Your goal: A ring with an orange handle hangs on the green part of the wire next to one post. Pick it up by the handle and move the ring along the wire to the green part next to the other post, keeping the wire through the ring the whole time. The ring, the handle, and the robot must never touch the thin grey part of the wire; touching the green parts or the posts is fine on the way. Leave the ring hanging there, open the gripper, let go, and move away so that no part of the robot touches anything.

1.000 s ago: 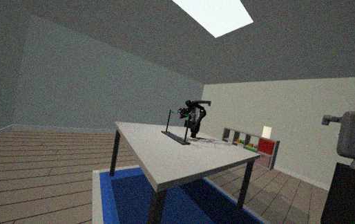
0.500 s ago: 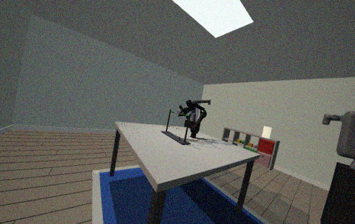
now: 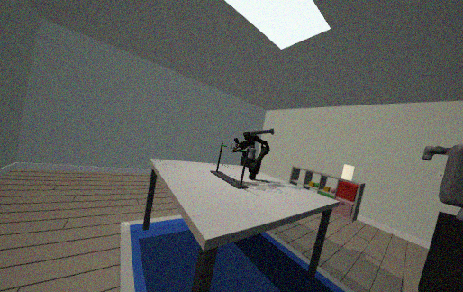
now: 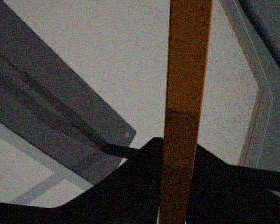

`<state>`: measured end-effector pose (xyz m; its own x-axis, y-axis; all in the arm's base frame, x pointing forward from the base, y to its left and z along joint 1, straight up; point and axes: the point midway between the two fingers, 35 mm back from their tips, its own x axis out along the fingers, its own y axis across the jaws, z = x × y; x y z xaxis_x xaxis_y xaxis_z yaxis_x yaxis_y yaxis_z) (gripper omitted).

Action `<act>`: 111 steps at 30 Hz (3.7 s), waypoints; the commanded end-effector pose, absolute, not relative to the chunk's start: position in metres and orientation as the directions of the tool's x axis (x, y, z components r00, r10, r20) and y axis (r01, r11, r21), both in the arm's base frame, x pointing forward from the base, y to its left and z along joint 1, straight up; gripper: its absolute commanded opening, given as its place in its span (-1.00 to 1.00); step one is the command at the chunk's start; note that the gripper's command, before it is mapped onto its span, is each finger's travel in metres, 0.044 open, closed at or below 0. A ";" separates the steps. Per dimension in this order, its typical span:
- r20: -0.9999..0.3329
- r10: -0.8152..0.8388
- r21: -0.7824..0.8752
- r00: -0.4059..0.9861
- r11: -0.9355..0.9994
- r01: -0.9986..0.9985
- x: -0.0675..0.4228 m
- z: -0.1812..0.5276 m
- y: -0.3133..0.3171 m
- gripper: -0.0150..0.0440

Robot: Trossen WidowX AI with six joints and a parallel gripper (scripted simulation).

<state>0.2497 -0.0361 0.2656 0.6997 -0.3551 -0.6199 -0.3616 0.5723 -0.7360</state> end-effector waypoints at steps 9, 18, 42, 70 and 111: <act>-0.665 -0.295 -0.635 0.687 0.707 -0.311 0.240 0.240 -0.018 -1.00; -0.641 -0.160 -0.495 0.751 0.834 -0.245 0.243 0.211 0.003 -1.00; -0.529 0.030 -0.029 0.848 0.998 -0.054 0.251 0.172 0.089 -1.00; -0.513 0.056 0.048 0.857 0.998 -0.037 0.252 0.172 0.128 -1.00; -0.507 0.065 0.053 0.859 0.998 -0.044 0.252 0.152 0.143 -1.00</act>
